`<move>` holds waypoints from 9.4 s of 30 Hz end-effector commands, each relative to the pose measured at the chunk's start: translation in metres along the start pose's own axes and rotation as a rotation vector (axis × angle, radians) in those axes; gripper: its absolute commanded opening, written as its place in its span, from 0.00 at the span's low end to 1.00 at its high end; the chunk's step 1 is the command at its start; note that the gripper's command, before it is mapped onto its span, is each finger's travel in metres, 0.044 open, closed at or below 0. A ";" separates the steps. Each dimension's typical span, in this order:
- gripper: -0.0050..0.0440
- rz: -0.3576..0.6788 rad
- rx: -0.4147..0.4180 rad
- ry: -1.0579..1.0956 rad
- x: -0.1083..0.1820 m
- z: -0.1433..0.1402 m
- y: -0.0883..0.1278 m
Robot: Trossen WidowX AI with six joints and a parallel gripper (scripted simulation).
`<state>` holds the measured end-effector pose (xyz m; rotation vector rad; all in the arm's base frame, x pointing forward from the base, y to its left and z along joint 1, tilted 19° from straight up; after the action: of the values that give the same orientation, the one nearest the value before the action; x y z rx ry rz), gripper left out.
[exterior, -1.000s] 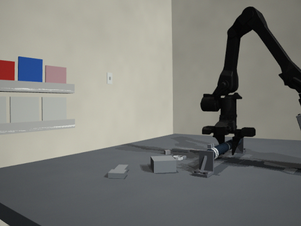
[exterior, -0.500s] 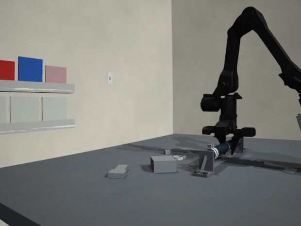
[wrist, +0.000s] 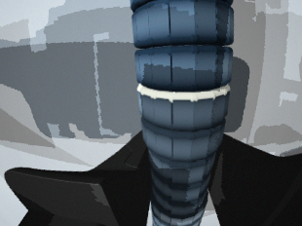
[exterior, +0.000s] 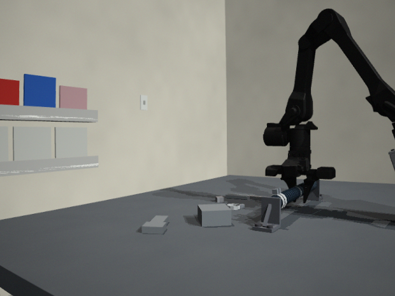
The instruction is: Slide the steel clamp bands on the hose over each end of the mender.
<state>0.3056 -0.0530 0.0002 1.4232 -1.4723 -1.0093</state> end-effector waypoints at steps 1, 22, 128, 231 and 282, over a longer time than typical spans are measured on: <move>0.44 -0.001 0.000 -0.001 0.000 0.000 -0.001; 1.00 -0.001 -0.004 -0.001 -0.070 -0.006 0.029; 0.40 -0.001 0.000 -0.001 -0.099 -0.004 -0.001; 0.16 -0.001 0.000 -0.001 -0.087 -0.003 -0.001; 1.00 -0.001 0.000 -0.001 -0.075 -0.003 0.044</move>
<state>0.2941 0.0236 0.0389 1.4190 -1.4733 -1.0127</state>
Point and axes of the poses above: the point midway between the two fingers, 35 mm back from their tips, its own y axis back along the fingers, its own z axis across the jaws, x = y × z, the point moved 3 cm from there along y, back along the fingers, and after that the axes turned 2 degrees about y, right-handed, at the moved point
